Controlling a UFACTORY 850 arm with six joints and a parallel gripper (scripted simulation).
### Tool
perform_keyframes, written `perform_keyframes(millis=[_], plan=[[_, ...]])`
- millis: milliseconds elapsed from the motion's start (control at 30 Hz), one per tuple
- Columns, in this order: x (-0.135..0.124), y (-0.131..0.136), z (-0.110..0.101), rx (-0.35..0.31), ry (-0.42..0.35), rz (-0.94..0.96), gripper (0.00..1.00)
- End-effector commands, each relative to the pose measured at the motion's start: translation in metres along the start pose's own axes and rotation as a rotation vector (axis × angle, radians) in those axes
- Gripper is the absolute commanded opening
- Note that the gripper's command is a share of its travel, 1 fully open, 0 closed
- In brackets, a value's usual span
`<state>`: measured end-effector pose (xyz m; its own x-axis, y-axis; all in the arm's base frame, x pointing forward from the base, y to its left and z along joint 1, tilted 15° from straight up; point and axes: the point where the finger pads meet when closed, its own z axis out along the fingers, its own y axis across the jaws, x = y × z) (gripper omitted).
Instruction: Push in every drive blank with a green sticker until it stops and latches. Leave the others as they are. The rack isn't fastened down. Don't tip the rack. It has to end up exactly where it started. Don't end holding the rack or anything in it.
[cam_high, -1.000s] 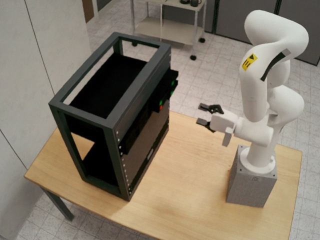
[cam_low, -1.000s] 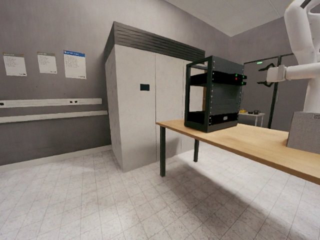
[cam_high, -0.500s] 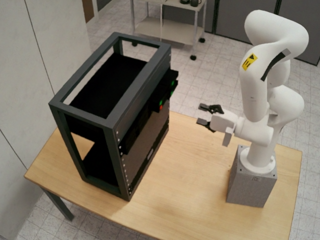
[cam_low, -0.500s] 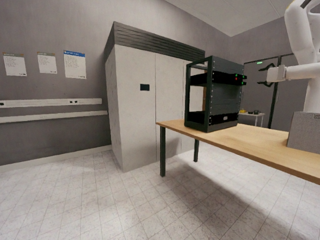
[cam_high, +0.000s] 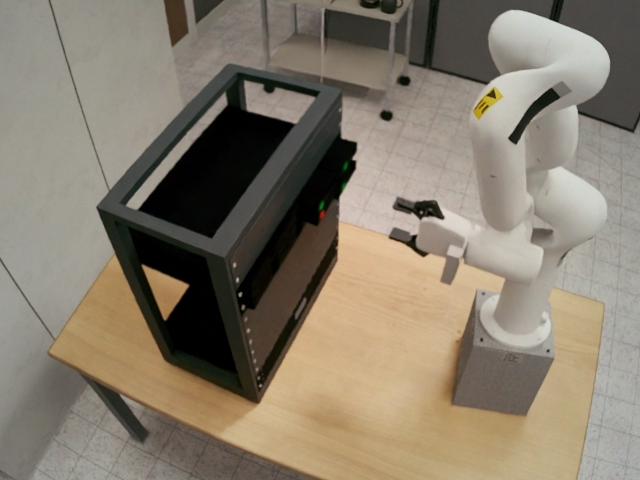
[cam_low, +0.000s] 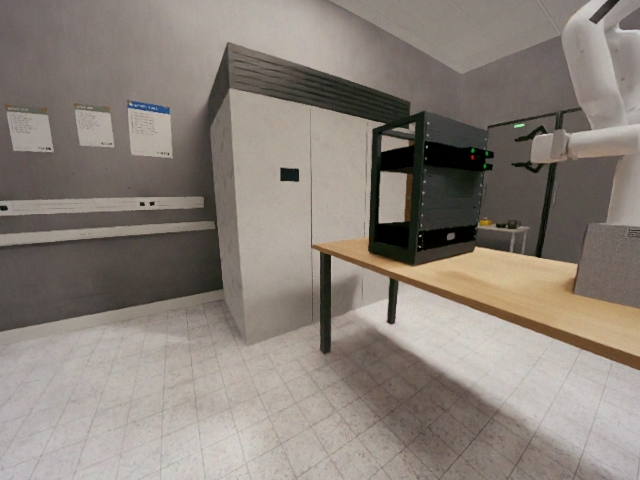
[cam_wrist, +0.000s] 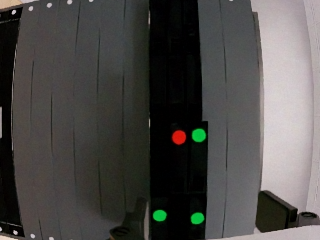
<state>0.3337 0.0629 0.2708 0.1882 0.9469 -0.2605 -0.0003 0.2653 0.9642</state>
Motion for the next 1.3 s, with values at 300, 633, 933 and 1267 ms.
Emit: perform_keyframes(millis=[300, 633, 933, 1267], plan=[[-0.04, 0.017, 0.041, 0.002, 0.006, 0.0, 1.0], [-0.047, 0.02, 0.048, 0.002, 0.006, 0.0, 1.0], [-0.047, 0.02, 0.048, 0.002, 0.006, 0.0, 1.0], [-0.047, 0.02, 0.048, 0.002, 0.006, 0.0, 1.0]])
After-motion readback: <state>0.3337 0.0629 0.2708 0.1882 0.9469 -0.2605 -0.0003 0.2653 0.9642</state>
